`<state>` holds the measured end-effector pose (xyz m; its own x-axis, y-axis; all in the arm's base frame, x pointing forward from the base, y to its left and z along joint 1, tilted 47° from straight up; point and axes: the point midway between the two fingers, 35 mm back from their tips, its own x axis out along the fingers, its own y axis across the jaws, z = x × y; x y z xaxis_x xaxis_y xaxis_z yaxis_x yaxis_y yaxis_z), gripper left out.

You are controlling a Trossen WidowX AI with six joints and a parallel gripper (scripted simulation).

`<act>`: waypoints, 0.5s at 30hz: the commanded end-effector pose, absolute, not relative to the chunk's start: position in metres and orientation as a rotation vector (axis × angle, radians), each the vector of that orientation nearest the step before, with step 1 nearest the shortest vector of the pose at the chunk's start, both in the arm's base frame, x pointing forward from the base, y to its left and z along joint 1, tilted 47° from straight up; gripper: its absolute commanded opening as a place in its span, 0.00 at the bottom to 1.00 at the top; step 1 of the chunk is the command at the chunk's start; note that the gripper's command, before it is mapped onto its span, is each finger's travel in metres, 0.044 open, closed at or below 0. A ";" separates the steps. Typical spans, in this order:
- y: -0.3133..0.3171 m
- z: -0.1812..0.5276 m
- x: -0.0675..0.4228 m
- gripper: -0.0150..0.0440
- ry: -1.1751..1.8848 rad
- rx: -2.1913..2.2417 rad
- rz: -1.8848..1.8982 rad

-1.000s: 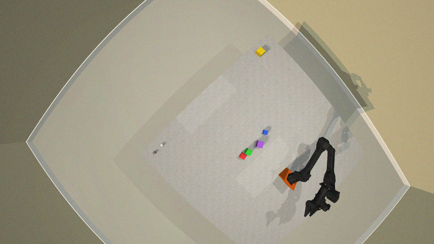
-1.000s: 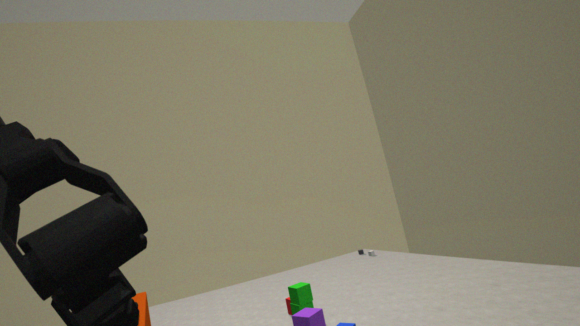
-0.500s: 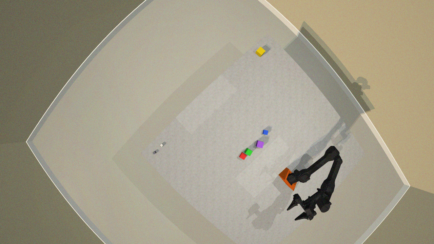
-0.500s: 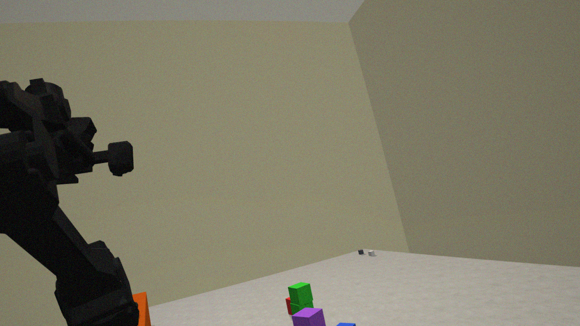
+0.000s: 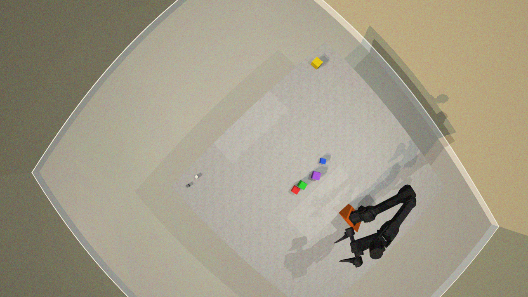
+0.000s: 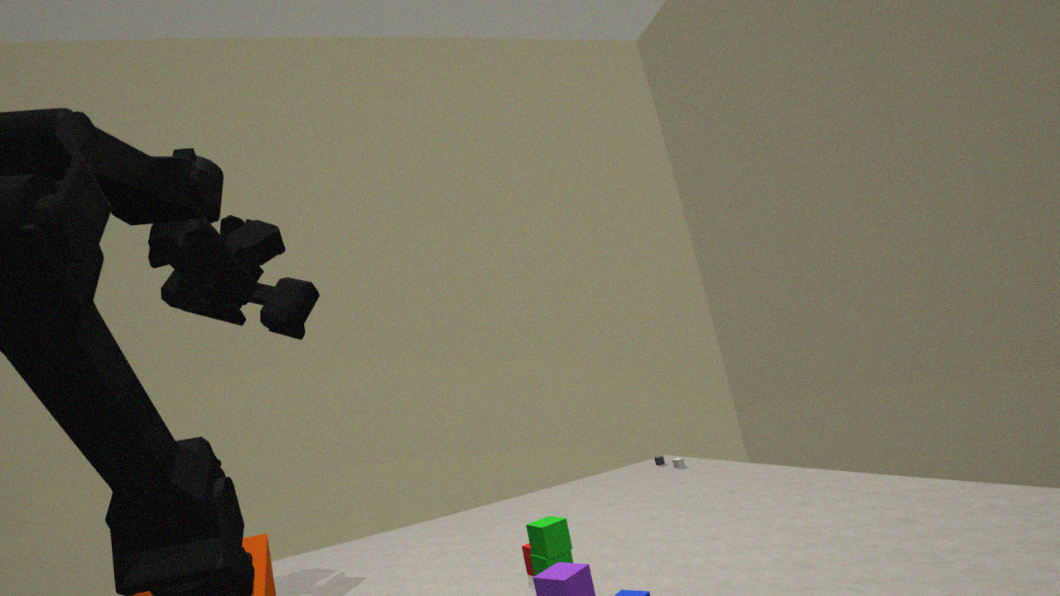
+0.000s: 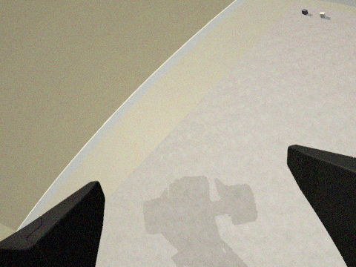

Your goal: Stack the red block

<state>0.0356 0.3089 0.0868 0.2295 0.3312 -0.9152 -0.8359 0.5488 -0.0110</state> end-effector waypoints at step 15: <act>0.291 0.035 0.174 1.00 1.202 -0.171 -0.046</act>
<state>0.1539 0.2993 0.0446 0.3589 -0.0486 -0.9321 -0.1911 0.9737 -0.1244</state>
